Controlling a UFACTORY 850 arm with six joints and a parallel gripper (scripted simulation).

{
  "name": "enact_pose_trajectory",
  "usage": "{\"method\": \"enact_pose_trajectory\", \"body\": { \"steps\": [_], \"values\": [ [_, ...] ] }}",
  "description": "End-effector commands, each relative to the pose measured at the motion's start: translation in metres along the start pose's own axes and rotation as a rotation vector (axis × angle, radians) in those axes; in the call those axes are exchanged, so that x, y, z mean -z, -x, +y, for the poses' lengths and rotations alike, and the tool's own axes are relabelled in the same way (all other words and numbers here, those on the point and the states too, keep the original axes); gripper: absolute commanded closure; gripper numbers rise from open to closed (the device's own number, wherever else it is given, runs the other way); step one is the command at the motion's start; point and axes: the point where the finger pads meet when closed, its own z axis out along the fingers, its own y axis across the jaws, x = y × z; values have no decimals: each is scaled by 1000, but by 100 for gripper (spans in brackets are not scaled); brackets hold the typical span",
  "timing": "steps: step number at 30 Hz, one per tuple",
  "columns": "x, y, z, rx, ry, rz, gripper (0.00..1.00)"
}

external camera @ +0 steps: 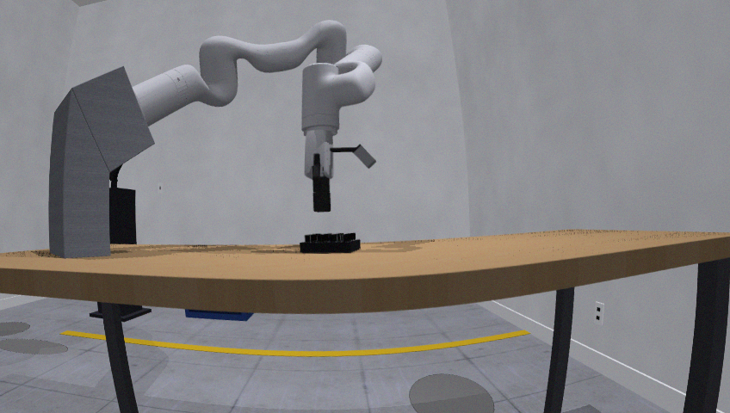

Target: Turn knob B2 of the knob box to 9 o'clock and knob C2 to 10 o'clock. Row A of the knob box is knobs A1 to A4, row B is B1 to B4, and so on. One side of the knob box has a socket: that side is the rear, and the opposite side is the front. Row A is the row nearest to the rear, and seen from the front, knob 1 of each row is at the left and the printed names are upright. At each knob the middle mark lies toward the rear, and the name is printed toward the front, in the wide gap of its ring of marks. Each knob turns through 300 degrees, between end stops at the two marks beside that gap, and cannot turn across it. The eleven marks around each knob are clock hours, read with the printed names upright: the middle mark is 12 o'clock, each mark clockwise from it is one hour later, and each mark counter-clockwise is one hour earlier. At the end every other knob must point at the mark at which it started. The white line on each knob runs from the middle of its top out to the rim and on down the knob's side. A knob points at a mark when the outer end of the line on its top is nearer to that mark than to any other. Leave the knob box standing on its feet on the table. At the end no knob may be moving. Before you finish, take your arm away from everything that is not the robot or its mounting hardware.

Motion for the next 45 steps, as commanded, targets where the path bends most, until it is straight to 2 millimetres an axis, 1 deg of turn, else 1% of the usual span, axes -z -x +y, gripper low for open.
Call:
{"method": "enact_pose_trajectory", "body": {
  "steps": [1, 45],
  "values": [
    [1, 0, 0, -33, 0, -5, 81],
    [1, 0, 0, -53, 0, -5, 81]
  ]
}}
